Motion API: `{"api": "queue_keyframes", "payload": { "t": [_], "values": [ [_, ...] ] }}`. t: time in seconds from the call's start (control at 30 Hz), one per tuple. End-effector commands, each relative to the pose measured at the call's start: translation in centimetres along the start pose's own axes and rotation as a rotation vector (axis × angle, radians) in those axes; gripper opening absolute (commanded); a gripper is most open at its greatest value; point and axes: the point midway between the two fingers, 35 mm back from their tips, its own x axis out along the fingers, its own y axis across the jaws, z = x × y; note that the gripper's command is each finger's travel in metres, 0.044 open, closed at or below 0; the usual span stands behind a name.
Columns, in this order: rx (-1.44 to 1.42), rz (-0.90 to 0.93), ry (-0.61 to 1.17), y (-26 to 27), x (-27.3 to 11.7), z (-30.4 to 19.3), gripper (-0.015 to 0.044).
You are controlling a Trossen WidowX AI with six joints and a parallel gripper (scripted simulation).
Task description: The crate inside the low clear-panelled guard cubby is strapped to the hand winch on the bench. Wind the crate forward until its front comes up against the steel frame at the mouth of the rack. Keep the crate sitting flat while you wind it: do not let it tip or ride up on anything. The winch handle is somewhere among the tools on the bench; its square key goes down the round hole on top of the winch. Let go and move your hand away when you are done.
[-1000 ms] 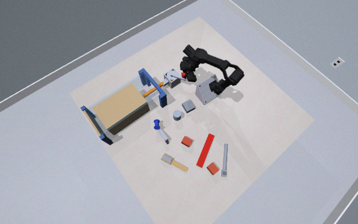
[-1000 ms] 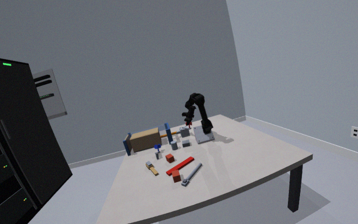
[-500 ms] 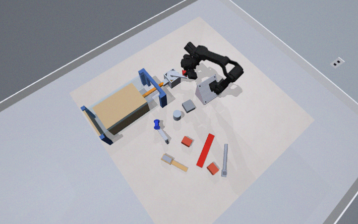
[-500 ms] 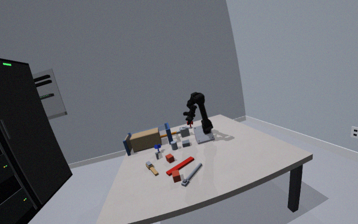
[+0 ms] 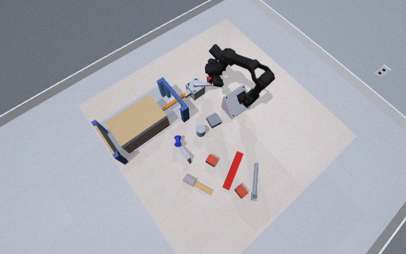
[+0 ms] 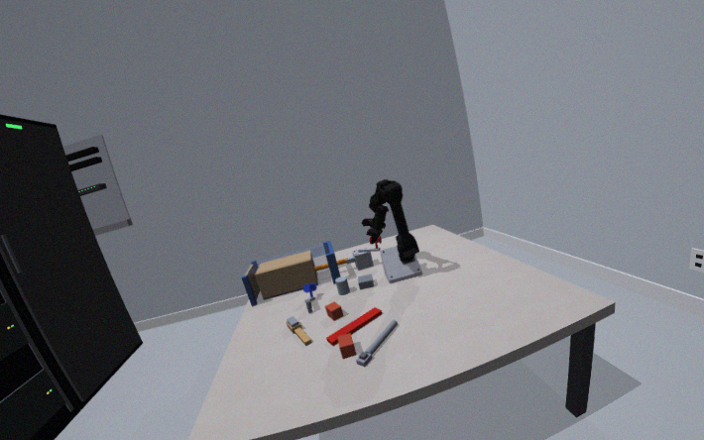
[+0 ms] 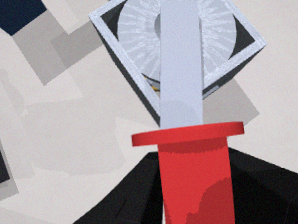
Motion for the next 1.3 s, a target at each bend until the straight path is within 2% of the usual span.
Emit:
{"api": "queue_keyframes", "payload": {
  "t": [0.0, 1.27],
  "values": [
    [-0.003, -0.009, 0.014, -0.9, 0.2, -0.2, 0.0000],
    [-0.004, -0.012, 0.013, -5.7, 0.6, 0.8, 0.0000]
  ]
}}
